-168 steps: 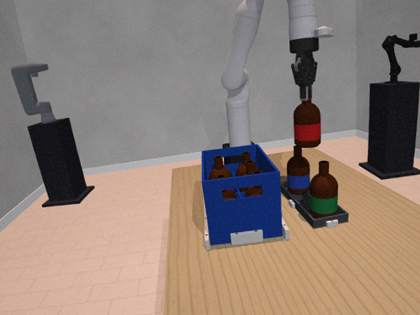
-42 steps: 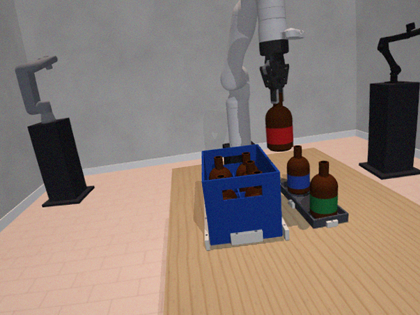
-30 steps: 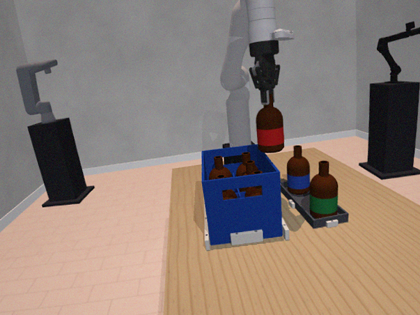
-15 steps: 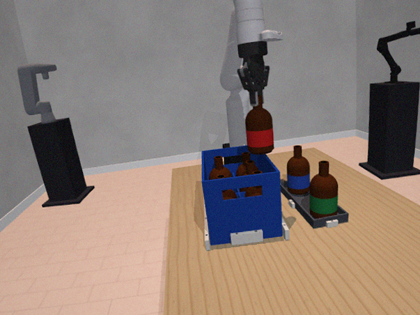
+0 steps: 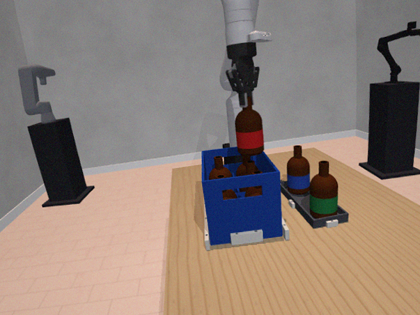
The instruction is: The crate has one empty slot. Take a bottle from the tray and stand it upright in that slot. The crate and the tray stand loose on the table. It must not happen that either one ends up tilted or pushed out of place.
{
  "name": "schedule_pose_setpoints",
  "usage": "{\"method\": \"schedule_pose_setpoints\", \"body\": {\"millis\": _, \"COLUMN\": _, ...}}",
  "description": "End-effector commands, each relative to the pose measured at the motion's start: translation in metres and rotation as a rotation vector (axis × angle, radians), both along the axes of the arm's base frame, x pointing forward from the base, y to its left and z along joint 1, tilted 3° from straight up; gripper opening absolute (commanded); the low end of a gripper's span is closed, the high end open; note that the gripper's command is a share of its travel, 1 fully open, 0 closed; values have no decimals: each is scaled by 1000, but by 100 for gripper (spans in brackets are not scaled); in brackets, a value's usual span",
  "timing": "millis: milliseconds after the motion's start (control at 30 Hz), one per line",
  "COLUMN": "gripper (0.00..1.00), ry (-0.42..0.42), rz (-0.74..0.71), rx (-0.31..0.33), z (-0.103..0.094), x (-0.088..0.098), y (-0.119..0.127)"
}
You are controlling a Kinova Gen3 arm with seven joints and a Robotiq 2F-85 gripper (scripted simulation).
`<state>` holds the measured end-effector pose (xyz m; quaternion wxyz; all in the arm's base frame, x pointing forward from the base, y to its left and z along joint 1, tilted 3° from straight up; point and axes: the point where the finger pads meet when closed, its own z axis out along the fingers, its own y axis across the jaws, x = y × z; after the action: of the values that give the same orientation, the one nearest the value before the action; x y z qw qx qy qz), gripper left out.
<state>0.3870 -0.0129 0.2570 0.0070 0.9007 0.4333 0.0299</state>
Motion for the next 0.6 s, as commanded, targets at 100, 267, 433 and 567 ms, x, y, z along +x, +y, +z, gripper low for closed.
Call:
{"method": "schedule_pose_setpoints", "body": {"millis": 100, "gripper": 0, "ry": 0, "rz": -14, "rx": -2, "z": 0, "x": 1, "y": -14}}
{"method": "schedule_pose_setpoints", "body": {"millis": 267, "gripper": 0, "ry": 0, "rz": -14, "rx": -2, "z": 0, "x": 2, "y": -22}}
{"method": "schedule_pose_setpoints", "body": {"millis": 433, "gripper": 0, "ry": 0, "rz": -14, "rx": -2, "z": 0, "x": 3, "y": -32}}
{"method": "schedule_pose_setpoints", "body": {"millis": 567, "gripper": 0, "ry": 0, "rz": -14, "rx": -2, "z": 0, "x": 3, "y": -39}}
